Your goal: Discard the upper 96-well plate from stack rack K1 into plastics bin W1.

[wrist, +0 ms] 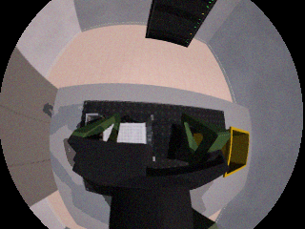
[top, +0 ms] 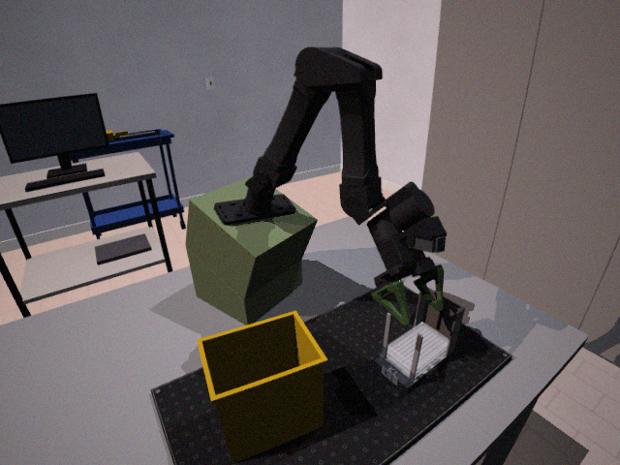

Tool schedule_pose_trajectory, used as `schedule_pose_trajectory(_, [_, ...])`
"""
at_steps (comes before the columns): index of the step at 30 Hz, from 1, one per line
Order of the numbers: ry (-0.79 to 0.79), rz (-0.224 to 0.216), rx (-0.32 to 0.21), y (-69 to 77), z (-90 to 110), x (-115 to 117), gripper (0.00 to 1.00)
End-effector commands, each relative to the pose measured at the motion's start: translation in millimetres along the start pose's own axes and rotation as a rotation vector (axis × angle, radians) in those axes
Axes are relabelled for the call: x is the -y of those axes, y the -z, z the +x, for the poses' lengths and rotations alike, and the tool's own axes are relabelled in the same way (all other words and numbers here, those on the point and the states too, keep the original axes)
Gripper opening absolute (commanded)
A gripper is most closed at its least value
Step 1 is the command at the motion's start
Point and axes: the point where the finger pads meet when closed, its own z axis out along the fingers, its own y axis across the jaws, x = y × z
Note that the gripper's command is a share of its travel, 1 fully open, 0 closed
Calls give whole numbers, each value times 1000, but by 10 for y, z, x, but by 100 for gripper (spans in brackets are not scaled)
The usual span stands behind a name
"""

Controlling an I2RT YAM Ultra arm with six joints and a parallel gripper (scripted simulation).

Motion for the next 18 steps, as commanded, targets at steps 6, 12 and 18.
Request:
schedule_pose_trajectory(6, [-5,-1,12,6,-46,-3,100])
schedule_pose_trajectory(12, [-5,-1,12,6,-46,-3,100])
schedule_pose_trajectory(18, [25,-7,0,-23,-59,-41,100])
